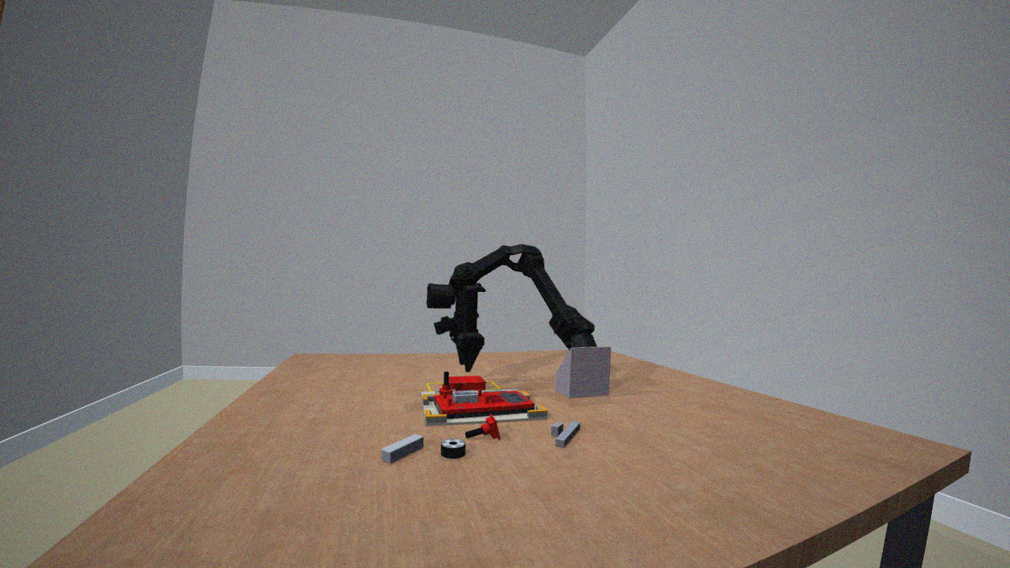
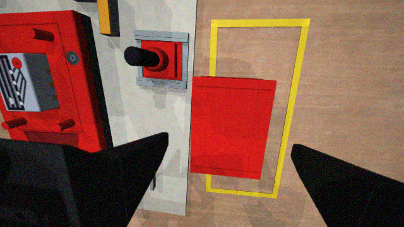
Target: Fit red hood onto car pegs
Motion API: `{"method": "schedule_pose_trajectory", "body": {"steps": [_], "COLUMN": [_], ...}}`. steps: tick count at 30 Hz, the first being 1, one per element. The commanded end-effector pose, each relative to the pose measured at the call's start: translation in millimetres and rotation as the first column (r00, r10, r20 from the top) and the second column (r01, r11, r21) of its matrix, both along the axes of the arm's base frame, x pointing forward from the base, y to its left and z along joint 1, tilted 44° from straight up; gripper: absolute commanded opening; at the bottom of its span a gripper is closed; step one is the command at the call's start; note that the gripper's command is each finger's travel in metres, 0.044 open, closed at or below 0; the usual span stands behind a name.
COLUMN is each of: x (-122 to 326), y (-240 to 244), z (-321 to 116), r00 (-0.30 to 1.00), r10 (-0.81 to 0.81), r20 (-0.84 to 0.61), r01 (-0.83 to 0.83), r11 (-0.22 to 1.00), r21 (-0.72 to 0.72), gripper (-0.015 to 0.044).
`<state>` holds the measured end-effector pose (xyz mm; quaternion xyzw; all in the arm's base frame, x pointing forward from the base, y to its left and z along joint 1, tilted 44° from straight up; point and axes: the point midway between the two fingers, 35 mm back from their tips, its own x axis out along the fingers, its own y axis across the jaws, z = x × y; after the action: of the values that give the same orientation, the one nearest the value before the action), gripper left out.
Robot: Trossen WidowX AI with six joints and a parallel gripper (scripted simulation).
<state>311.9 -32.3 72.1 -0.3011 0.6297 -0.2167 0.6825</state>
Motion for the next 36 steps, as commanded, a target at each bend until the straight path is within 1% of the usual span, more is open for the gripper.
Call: {"method": "schedule_pose_trajectory", "body": {"steps": [1,36], "x": [-2,0], "y": [-4,-21], "z": [-4,-18], "r00": [1.000,1.000], "r10": [0.001,0.000], "r20": [-0.011,-0.011], "r01": [-0.001,-0.001], "r11": [1.000,1.000], "r21": [-0.006,-0.009], "gripper": [0.0440,0.0440]}}
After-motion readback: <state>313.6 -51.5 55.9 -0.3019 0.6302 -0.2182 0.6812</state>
